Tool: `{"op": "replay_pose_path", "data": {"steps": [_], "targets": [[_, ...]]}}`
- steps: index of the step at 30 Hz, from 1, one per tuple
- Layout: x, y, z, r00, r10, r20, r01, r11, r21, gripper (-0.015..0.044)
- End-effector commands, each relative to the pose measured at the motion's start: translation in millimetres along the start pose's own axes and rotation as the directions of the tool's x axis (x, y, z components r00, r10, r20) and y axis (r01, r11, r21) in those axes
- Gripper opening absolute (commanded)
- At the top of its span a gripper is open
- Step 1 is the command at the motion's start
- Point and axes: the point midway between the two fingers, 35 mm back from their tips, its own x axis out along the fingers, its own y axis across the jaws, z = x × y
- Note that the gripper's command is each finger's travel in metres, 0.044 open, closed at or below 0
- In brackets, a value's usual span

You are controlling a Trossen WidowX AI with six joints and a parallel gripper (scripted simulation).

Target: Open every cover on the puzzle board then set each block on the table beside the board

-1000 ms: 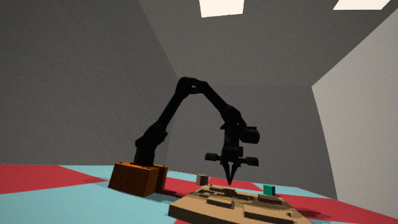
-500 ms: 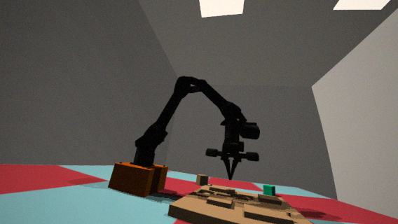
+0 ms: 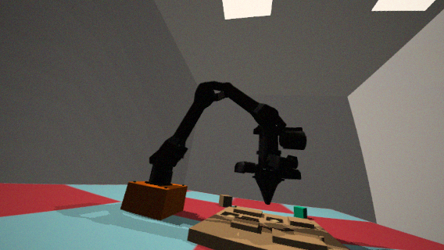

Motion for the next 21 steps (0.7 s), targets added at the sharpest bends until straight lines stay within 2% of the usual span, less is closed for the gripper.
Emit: {"op": "replay_pose_path", "data": {"steps": [1,8,15,18,21], "targets": [[-2,-4,20,1.000,-0.002,0.003,0.003,0.986,-0.168,0.0000],[-5,-17,59,1.000,0.002,0.005,0.001,0.873,-0.488,0.0000],[-9,-33,96,1.000,0.002,0.007,0.004,0.654,-0.757,0.0000],[-11,-40,107,1.000,0.002,0.008,0.005,0.563,-0.827,0.0000],[-11,-40,108,1.000,0.002,0.008,0.006,0.556,-0.831,0.0000]]}}
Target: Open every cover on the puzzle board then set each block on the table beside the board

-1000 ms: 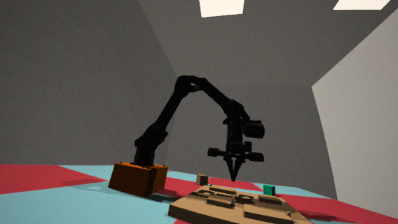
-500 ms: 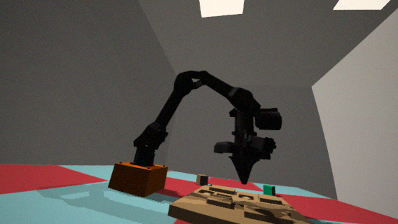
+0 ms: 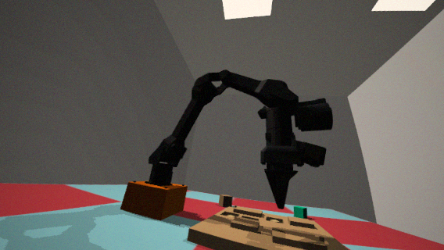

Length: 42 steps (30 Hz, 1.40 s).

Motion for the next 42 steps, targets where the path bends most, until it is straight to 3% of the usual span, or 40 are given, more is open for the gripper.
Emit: {"op": "replay_pose_path", "data": {"steps": [1,42], "targets": [[0,-2,1,1.000,0.003,-0.004,-0.003,0.999,-0.048,0.0000],[19,-2,2,1.000,0.002,-0.004,-0.003,0.999,-0.048,0.0000]]}}
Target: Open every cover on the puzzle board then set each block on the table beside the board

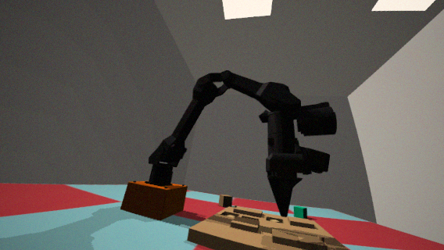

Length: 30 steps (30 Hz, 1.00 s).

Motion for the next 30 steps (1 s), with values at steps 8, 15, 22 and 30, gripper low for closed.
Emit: {"op": "replay_pose_path", "data": {"steps": [8,15,22,30], "targets": [[15,1,-3,1.000,0.004,-0.012,-0.004,1.000,-0.004,0.0000],[21,1,-3,1.000,0.004,-0.012,-0.004,1.000,-0.004,0.0000],[28,1,-3,1.000,0.004,-0.012,-0.004,1.000,-0.004,0.0000],[36,1,-4,1.000,0.004,-0.013,-0.004,1.000,-0.004,0.0000]]}}
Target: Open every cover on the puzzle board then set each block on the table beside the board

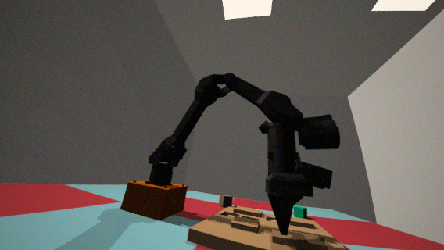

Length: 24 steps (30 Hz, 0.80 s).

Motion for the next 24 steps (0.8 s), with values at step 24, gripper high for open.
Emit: {"op": "replay_pose_path", "data": {"steps": [24], "targets": [[18,10,-7,1.000,0.005,-0.013,-0.005,1.000,-0.004,0.0000]]}}
